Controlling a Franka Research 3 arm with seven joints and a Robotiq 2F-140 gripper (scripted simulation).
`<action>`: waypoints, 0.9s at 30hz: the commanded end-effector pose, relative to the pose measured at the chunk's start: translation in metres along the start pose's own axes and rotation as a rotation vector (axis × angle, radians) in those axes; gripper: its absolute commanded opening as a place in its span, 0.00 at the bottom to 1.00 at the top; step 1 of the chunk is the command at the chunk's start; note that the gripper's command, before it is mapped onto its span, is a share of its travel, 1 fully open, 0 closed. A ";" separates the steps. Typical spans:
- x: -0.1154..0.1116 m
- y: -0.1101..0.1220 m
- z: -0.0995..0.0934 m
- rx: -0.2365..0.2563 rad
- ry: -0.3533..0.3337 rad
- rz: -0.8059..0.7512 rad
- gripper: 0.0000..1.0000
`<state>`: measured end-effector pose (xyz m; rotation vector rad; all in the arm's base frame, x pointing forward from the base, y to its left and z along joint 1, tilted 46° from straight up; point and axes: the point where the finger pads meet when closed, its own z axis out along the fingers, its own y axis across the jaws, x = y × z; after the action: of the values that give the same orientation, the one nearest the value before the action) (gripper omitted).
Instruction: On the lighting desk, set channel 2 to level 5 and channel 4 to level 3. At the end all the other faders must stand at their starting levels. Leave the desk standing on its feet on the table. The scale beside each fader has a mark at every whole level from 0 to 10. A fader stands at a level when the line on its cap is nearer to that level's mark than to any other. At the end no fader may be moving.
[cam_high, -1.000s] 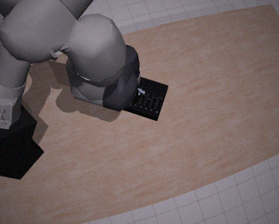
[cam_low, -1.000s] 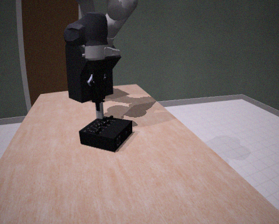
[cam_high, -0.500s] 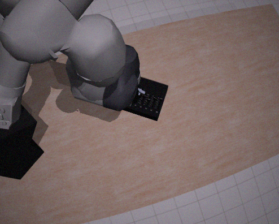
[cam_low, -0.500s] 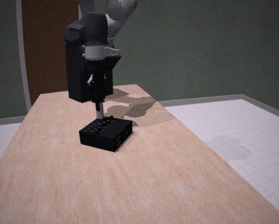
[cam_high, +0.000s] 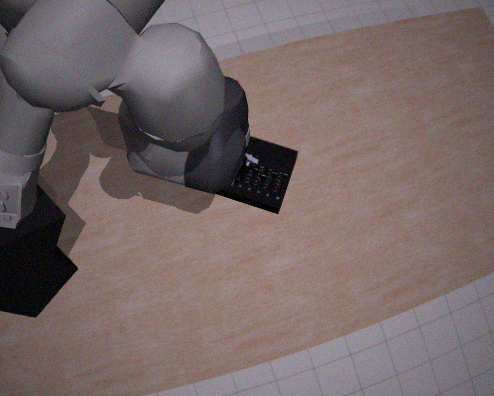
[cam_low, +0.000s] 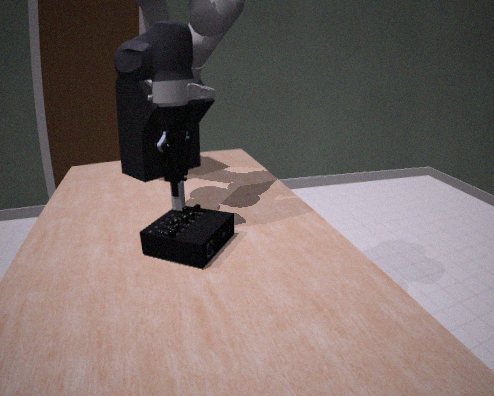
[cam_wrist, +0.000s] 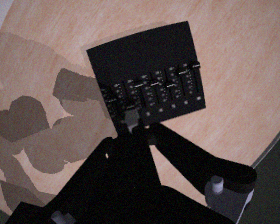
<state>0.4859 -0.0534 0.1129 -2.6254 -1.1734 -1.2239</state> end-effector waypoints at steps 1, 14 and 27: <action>0.002 0.000 0.000 0.001 -0.001 0.010 0.00; 0.009 0.000 0.000 0.001 -0.001 0.010 0.00; 0.013 0.000 0.000 0.001 -0.001 0.010 0.00</action>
<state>0.4910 -0.0472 0.1206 -2.6279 -1.1726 -1.2234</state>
